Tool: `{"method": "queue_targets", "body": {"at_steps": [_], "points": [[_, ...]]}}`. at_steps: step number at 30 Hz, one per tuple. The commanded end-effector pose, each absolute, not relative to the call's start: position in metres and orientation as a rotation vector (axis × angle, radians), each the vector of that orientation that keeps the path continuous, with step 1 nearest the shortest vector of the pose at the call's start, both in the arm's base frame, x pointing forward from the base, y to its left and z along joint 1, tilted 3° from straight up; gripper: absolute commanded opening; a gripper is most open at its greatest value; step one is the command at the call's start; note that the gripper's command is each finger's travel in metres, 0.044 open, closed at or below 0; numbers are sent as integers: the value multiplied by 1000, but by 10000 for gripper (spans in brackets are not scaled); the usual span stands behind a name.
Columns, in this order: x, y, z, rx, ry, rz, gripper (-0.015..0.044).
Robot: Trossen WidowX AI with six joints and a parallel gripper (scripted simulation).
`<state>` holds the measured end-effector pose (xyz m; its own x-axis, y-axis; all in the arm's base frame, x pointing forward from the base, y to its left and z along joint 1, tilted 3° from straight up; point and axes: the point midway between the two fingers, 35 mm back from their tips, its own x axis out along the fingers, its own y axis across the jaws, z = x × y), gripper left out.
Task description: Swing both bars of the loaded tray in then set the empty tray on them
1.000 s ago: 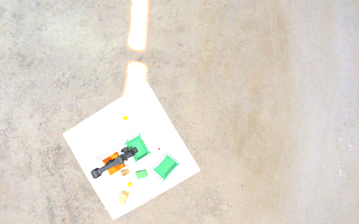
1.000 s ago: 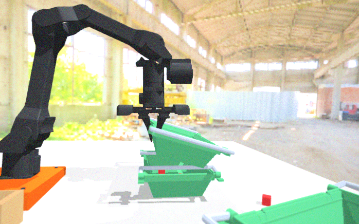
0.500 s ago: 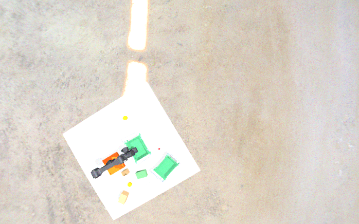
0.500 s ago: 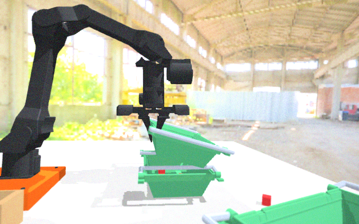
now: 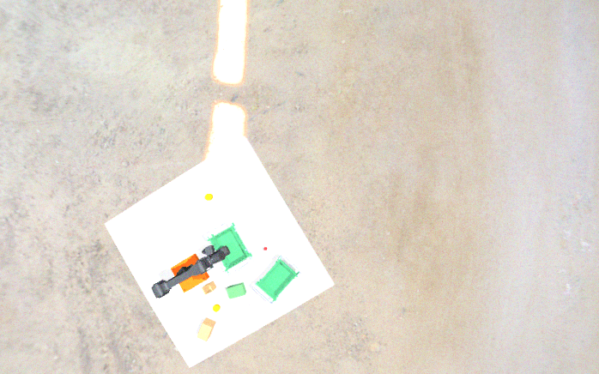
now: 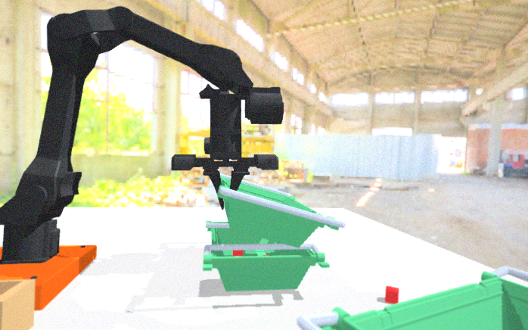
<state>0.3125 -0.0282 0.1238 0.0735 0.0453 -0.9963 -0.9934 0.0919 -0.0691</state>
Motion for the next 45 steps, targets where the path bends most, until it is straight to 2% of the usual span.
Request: {"method": "queue_targets", "body": {"at_steps": [1,45], "points": [[307,-26,118,-1125,1183,1136,0],[304,-26,110,-1125,1183,1136,0]]}}
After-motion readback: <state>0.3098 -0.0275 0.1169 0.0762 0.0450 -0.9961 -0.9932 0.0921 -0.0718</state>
